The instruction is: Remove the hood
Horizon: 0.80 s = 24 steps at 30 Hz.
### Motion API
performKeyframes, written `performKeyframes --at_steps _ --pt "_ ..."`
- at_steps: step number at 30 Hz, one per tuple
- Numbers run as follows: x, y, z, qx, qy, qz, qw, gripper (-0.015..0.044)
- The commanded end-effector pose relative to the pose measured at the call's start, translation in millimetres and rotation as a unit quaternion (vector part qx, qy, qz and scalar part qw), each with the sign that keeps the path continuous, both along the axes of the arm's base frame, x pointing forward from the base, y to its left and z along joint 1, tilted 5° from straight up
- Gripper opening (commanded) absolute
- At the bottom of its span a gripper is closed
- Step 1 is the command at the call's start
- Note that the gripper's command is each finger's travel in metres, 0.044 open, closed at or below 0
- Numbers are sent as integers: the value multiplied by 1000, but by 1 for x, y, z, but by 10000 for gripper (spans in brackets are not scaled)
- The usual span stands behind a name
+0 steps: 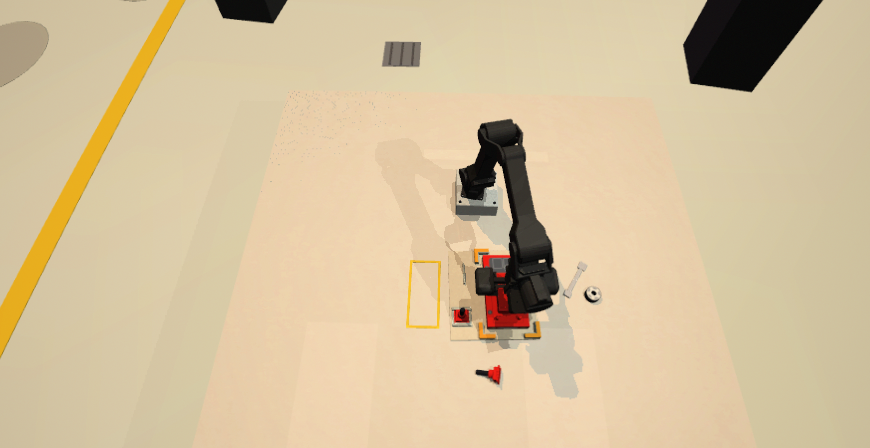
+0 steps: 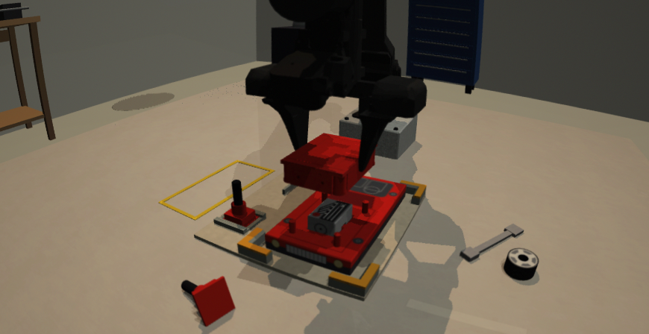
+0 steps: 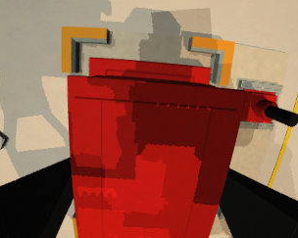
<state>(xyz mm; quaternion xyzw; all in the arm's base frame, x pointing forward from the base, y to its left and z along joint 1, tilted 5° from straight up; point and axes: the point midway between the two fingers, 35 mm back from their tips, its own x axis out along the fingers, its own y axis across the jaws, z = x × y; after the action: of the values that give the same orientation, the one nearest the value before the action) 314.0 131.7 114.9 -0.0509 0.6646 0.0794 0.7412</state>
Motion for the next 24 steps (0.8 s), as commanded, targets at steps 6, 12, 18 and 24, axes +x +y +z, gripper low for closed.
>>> performKeyframes --at_steps 6,12,18,24 --pt "5 -17 -2 -2 2 0 1000 0" --pt "10 -35 -2 -3 2 0 1000 0" --pt "14 -54 -2 -3 2 0 1000 0" --pt "16 -72 -2 -4 2 0 1000 0"
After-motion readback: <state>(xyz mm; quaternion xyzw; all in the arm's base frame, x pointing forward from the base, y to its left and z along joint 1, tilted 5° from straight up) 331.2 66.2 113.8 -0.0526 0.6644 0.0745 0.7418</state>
